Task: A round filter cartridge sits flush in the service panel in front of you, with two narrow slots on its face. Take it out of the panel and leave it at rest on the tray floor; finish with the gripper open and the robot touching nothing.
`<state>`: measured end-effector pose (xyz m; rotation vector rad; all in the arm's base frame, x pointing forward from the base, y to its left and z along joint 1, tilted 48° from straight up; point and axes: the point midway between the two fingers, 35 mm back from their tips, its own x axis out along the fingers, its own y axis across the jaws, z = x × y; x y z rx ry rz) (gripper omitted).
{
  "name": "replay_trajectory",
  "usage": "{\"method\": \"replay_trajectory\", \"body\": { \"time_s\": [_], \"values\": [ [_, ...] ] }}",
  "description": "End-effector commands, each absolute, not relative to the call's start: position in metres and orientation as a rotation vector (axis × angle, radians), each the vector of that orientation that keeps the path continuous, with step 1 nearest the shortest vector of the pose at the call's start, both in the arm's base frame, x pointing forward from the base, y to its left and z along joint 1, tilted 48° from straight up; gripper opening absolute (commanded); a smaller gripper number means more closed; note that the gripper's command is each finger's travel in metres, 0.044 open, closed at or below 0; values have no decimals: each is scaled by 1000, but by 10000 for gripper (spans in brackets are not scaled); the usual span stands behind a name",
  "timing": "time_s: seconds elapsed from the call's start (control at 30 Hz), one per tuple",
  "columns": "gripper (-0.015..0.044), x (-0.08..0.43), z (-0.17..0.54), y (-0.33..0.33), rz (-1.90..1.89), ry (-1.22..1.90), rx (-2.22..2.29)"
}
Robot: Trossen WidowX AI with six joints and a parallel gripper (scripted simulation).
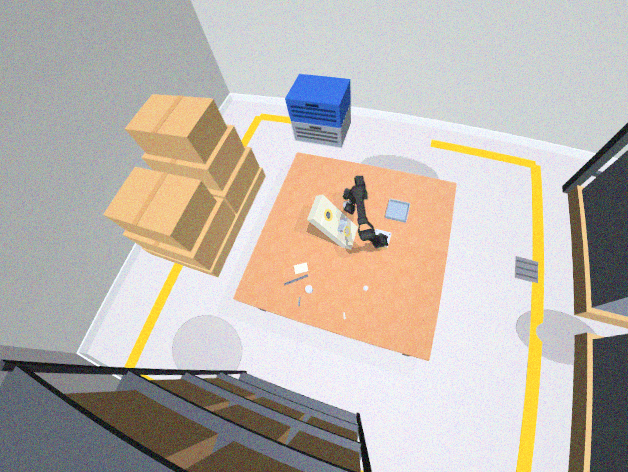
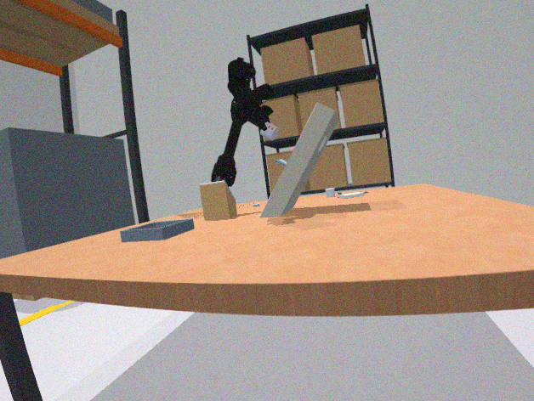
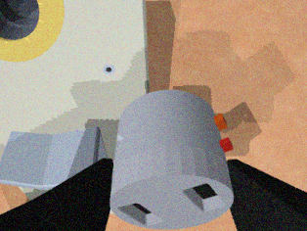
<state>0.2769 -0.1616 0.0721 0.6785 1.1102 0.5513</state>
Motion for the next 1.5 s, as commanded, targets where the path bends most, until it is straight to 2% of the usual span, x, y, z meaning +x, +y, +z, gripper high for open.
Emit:
{"method": "replay_trajectory", "body": {
  "time_s": [0.0,0.7,0.93,1.47],
  "values": [
    [0,264,54,-181,426,1185,746],
    [0,173,-41,-282,-458,1438,1108],
    [0,168,-45,-283,-482,1441,1115],
    [0,60,-122,-271,-869,1502,1226]
  ]
}}
